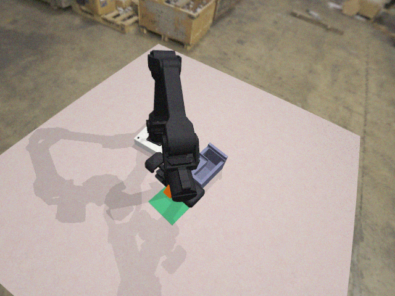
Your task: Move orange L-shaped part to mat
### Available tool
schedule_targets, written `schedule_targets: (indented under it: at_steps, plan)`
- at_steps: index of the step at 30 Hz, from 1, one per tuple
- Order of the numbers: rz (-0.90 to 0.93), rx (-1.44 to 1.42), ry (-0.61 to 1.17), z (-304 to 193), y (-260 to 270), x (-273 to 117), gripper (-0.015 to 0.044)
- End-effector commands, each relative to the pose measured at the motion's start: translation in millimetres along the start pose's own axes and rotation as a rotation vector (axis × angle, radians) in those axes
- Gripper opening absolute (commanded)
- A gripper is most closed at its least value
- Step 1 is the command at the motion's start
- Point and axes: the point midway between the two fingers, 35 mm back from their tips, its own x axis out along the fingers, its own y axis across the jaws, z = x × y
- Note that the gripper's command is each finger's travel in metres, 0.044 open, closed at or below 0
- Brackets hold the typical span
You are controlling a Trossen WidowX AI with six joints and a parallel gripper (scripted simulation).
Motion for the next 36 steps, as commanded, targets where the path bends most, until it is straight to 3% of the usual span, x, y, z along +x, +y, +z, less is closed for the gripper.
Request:
schedule_targets:
  at_steps: [1, 18, 36]
  plan:
    - [0.006, 0.002, -0.005, 1, 2, 10, 0.0000]
    - [0.006, 0.002, -0.005, 1, 2, 37, 0.0000]
    - [0.006, 0.002, -0.005, 2, 2, 38, 0.0000]
